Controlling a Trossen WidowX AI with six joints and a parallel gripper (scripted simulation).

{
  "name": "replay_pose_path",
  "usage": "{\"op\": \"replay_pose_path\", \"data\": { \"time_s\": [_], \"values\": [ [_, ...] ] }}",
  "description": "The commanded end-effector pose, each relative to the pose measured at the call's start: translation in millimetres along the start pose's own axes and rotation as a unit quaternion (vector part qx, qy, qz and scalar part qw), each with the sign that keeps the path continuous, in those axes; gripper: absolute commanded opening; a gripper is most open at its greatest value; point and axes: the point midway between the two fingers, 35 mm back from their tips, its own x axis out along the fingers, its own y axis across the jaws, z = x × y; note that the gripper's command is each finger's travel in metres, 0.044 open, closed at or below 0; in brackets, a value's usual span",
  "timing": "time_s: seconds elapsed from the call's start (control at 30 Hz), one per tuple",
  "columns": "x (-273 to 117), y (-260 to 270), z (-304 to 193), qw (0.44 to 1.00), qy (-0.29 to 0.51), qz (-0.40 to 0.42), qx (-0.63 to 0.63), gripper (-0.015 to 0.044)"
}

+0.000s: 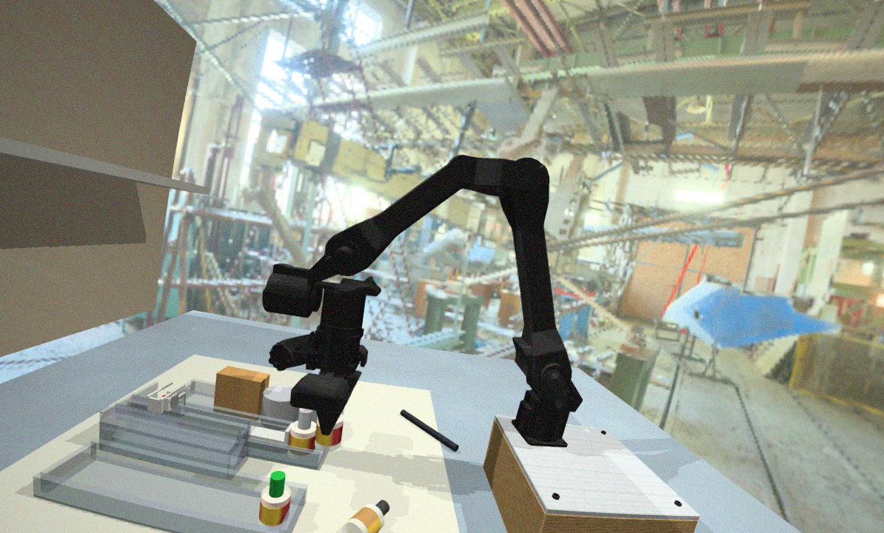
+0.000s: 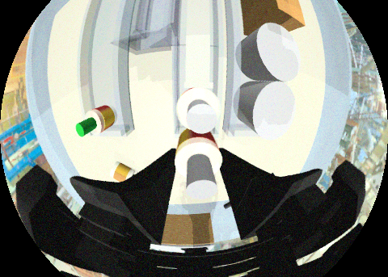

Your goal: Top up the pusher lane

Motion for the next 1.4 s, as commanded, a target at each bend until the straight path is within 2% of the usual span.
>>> {"op": "replay_pose_path", "data": {
  "time_s": [0.0,1.37],
  "values": [
    [-3,0,11,1.000,-0.014,-0.001,-0.002,0.0000],
    [-8,0,26,1.000,-0.015,-0.001,-0.002,0.0000]
  ]
}}
